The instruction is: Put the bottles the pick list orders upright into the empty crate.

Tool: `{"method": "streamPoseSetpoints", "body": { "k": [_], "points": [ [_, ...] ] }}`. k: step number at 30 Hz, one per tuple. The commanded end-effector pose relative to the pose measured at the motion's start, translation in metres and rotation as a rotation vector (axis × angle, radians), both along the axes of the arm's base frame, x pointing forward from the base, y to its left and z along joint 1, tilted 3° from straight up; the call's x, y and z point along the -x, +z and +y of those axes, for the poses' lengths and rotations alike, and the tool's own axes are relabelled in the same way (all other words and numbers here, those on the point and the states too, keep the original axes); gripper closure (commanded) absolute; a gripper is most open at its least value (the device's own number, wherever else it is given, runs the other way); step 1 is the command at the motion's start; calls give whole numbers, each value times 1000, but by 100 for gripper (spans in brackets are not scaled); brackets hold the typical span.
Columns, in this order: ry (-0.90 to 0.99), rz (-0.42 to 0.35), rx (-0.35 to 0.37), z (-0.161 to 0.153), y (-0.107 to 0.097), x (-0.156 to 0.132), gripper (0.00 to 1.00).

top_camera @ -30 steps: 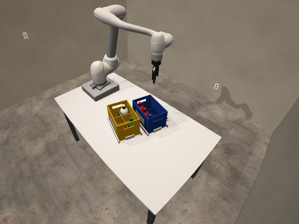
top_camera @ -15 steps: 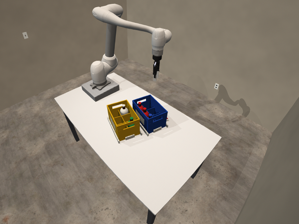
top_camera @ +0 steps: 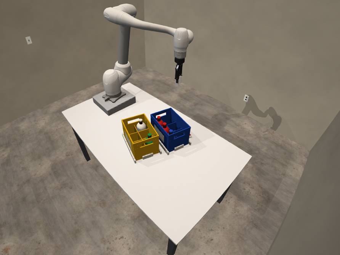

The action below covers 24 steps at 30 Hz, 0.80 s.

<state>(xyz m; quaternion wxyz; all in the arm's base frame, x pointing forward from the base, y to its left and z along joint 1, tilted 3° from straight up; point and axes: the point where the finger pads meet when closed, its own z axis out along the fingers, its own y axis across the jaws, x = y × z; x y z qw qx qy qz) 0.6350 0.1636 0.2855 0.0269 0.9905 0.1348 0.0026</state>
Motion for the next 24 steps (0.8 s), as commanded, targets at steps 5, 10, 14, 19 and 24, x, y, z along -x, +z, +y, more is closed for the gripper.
{"method": "streamPoseSetpoints", "body": {
  "k": [5,10,14,19,24],
  "points": [
    [0,0,0,29,7,13,62],
    [0,0,0,51,13,24,62],
    [0,0,0,60,15,28,62],
    [0,0,0,70,17,33,62],
    [0,0,0,70,17,33,62]
  ]
}}
